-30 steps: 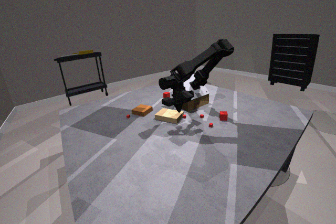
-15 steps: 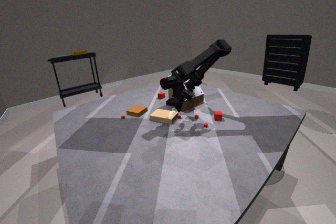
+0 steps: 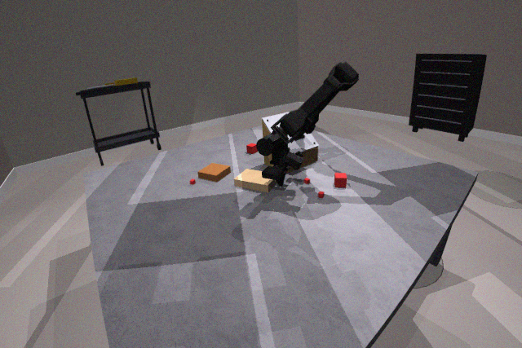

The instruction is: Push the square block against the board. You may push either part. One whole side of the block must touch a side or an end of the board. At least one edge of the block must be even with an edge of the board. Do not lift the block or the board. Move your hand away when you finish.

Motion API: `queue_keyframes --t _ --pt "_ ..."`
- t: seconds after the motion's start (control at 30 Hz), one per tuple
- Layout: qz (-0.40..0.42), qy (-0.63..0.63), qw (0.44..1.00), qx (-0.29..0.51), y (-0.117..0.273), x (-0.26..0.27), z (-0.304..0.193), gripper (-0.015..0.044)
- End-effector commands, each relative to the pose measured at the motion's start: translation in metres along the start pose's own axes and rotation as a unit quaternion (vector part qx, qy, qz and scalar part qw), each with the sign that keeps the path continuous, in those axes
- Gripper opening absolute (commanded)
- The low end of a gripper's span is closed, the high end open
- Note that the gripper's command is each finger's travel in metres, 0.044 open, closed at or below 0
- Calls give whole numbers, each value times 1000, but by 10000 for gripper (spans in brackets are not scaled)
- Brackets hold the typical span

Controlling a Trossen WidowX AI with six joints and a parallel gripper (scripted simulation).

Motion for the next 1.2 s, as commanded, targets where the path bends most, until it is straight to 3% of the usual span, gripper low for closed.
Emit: queue_keyframes --t 0.0,1.17 --pt "3 -4 1000 1 -2 2 -3 0" --pt "5 -4 1000 5 -3 0 -27 0"
Point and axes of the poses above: the point midway between the two fingers, 35 mm back from their tips, its own y axis back along the fingers, its own x axis across the jaws, z = x × y, the point moved 4 cm from there along y, back along the fingers, and after that the axes turned 3 degrees about y, right-handed, at the moved point
